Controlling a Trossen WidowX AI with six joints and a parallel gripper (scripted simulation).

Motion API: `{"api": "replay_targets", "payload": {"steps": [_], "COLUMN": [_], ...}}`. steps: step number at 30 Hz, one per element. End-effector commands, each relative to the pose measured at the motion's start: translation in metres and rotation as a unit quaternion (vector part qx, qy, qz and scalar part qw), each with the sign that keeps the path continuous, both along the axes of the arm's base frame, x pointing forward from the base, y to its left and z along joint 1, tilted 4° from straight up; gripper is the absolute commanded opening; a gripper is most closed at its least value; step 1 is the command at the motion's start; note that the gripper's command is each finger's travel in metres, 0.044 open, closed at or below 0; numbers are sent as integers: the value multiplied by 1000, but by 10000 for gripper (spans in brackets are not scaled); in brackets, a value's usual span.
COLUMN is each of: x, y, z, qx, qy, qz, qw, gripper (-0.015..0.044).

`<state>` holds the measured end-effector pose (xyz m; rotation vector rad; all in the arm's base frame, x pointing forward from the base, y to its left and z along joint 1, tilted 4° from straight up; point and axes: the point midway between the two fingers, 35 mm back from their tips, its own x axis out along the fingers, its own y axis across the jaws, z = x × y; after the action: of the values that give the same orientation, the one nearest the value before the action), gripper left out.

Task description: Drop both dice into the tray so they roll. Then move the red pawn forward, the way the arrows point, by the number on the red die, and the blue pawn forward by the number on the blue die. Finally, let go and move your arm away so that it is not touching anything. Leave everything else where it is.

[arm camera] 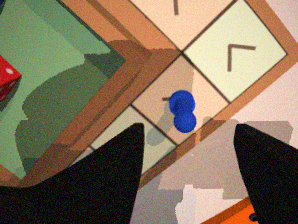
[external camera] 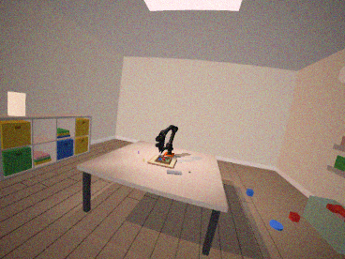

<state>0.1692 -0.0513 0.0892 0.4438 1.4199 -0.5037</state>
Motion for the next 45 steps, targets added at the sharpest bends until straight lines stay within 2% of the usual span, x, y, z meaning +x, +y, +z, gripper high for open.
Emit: {"api": "replay_targets", "payload": {"steps": [1,19,25,31,35,45], "x": [0,1,1,1,1,6], "y": [1,-1,-1,-1,-1,0], "z": [-10,-36,-36,-36,-33,13], "qx": [4,4,4,4,4,4], "qy": [6,6,6,6,6,6], "qz": [1,1,1,1,1,1], "qw": [1000,1000,1000,1000,1000,1000], "gripper": [200,200,43,3,0,0]}}
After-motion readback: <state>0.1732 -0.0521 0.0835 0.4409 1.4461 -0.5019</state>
